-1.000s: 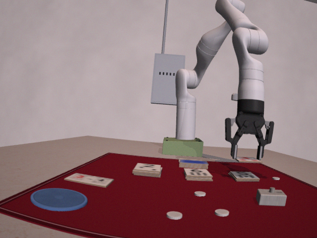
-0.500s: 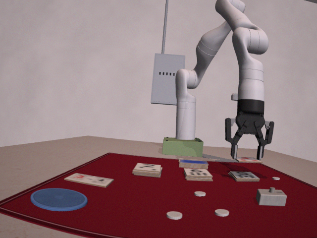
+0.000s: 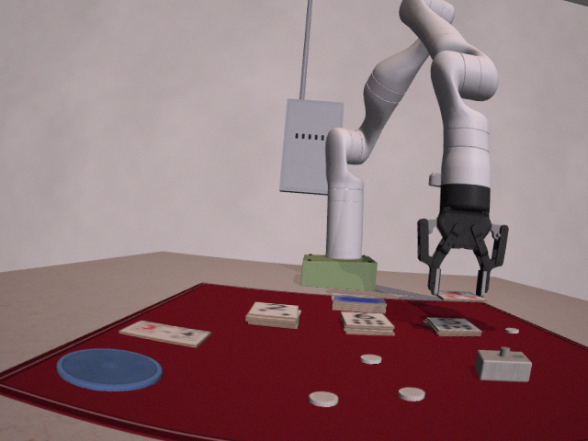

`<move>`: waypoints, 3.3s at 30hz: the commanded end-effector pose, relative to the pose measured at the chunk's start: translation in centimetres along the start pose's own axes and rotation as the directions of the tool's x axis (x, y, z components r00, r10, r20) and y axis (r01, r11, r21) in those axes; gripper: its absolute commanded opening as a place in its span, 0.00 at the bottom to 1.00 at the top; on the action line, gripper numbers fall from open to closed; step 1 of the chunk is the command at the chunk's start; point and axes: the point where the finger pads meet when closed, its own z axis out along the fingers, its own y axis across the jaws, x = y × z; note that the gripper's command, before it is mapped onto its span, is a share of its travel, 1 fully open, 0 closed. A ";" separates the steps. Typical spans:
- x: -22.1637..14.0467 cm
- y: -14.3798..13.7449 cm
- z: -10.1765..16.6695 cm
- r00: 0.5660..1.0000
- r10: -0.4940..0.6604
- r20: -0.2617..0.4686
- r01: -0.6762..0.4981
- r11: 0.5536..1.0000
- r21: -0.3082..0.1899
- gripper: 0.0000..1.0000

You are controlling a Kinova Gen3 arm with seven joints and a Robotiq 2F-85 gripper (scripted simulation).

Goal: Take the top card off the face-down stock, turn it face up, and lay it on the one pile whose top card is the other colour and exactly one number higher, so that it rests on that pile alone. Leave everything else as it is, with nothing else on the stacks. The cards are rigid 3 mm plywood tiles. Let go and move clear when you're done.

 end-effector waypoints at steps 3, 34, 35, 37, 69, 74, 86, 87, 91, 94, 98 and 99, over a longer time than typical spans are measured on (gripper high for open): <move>0.0 -0.1 0.1 1.000 -0.009 -0.004 0.009 1.000 0.001 0.72; 0.2 -0.2 3.4 1.000 -0.009 -0.004 0.009 1.000 0.001 0.72; 0.2 -0.2 3.4 1.000 -0.009 -0.004 0.009 1.000 0.001 0.72; 0.2 -0.2 3.4 1.000 -0.009 -0.004 0.009 1.000 0.001 0.72; 0.1 -0.2 3.5 1.000 -0.009 -0.004 0.009 1.000 0.001 0.72; 0.1 -0.2 3.5 1.000 -0.009 -0.004 0.009 1.000 0.001 0.72; 0.2 -0.2 3.6 1.000 -0.009 -0.004 0.009 1.000 0.001 0.72; 0.2 -0.2 3.7 1.000 -0.009 -0.004 0.009 1.000 0.001 0.72; 0.2 -0.2 4.0 1.000 -0.009 -0.004 0.009 1.000 0.001 0.72; 0.2 -0.2 4.0 1.000 -0.009 -0.004 0.009 1.000 0.001 0.72; 0.2 -0.2 4.0 1.000 -0.009 -0.004 0.009 1.000 0.001 0.72; 0.2 -0.2 4.0 1.000 -0.009 -0.004 0.009 1.000 0.001 0.72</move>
